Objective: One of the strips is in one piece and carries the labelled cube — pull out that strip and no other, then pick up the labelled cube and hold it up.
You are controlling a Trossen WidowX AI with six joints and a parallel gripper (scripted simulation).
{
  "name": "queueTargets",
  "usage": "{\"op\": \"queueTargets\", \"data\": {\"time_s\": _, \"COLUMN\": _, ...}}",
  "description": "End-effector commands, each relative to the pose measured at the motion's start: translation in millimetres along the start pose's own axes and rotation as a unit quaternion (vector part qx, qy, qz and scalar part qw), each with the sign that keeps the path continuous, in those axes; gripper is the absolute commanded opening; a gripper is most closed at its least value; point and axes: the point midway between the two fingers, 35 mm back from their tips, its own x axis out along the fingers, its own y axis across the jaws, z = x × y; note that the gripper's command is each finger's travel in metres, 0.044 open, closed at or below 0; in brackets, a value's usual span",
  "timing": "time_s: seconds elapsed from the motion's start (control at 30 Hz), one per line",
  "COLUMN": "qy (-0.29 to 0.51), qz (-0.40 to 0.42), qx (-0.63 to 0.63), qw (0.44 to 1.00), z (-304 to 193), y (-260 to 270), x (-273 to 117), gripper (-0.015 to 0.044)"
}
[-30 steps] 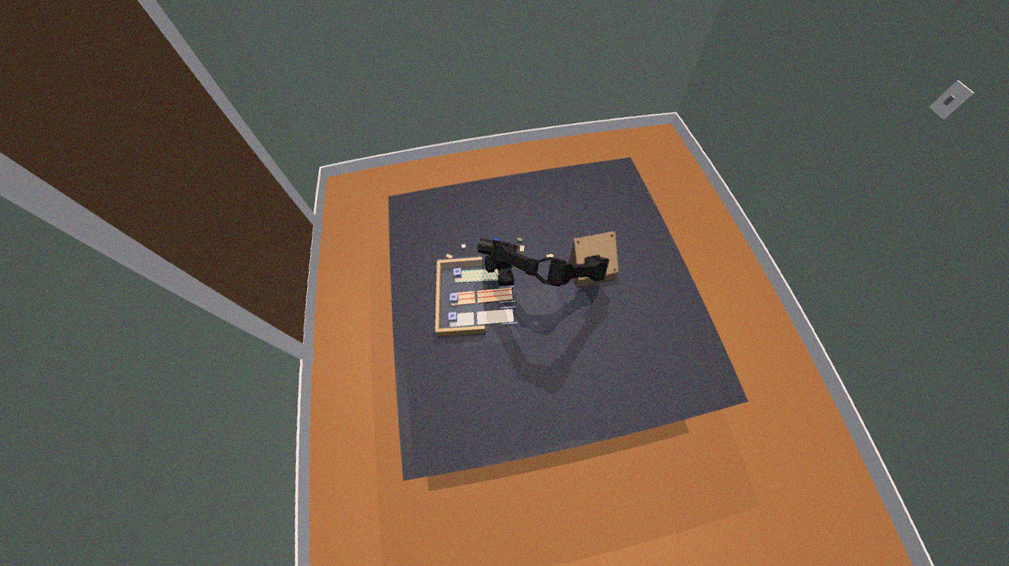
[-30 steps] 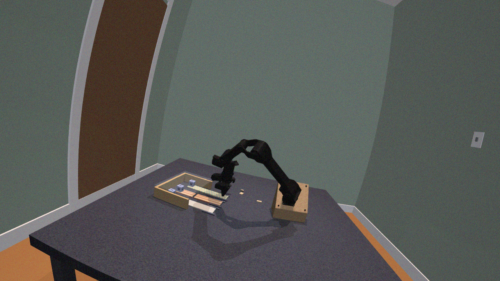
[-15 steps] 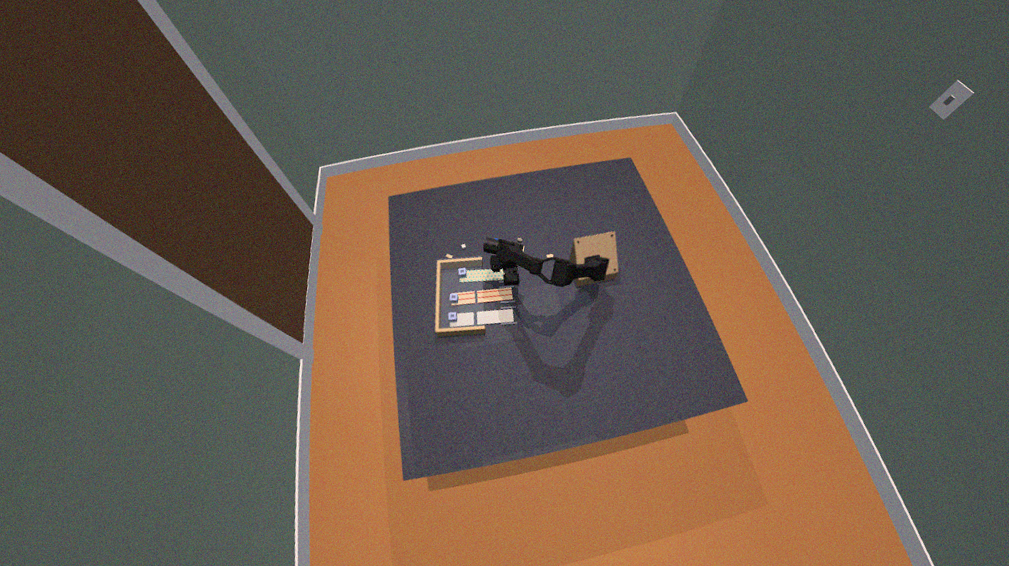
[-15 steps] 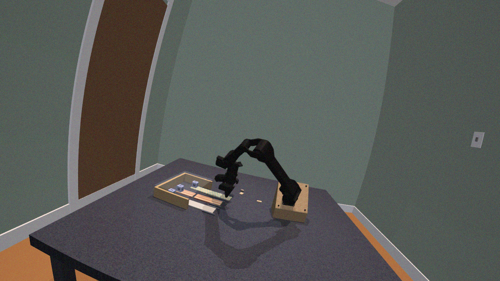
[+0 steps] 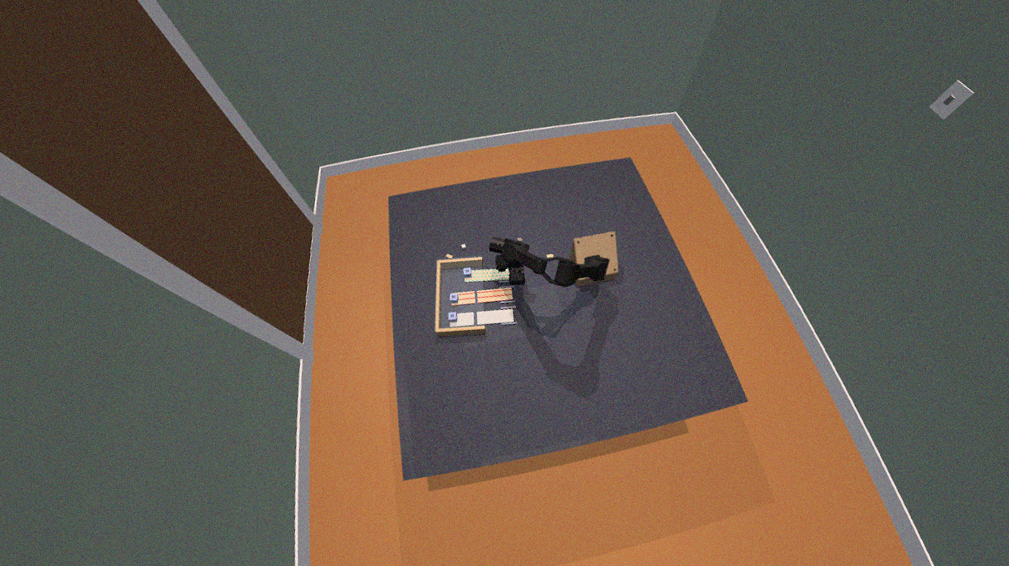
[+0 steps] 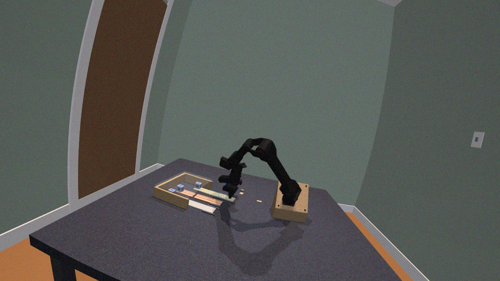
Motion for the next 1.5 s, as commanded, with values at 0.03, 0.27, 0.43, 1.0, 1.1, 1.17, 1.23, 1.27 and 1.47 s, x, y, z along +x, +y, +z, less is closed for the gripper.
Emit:
{"op": "queueTargets", "data": {"time_s": 0.03, "qy": 0.014, "qz": -0.001, "qx": 0.004, "qw": 1.000, "z": -15, "y": -1, "x": 6, "gripper": 0.0000}}
{"op": "queueTargets", "data": {"time_s": 0.27, "qy": 0.014, "qz": -0.001, "qx": 0.004, "qw": 1.000, "z": -25, "y": -2, "x": 6, "gripper": 0.0000}}
{"op": "queueTargets", "data": {"time_s": 0.43, "qy": 0.015, "qz": -0.001, "qx": 0.005, "qw": 1.000, "z": -33, "y": -2, "x": 6, "gripper": 0.0000}}
{"op": "queueTargets", "data": {"time_s": 1.0, "qy": 0.015, "qz": -0.001, "qx": 0.005, "qw": 1.000, "z": -59, "y": -3, "x": 5, "gripper": 0.0000}}
{"op": "queueTargets", "data": {"time_s": 1.1, "qy": 0.015, "qz": -0.001, "qx": 0.005, "qw": 1.000, "z": -63, "y": -3, "x": 5, "gripper": 0.0000}}
{"op": "queueTargets", "data": {"time_s": 1.17, "qy": 0.015, "qz": -0.001, "qx": 0.005, "qw": 1.000, "z": -66, "y": -3, "x": 5, "gripper": 0.0000}}
{"op": "queueTargets", "data": {"time_s": 1.23, "qy": 0.015, "qz": -0.001, "qx": 0.006, "qw": 1.000, "z": -69, "y": -3, "x": 5, "gripper": 0.0000}}
{"op": "queueTargets", "data": {"time_s": 1.27, "qy": 0.016, "qz": -0.001, "qx": 0.006, "qw": 1.000, "z": -70, "y": -3, "x": 5, "gripper": 0.0000}}
{"op": "queueTargets", "data": {"time_s": 1.47, "qy": 0.016, "qz": -0.001, "qx": 0.006, "qw": 1.000, "z": -79, "y": -3, "x": 5, "gripper": 0.0000}}
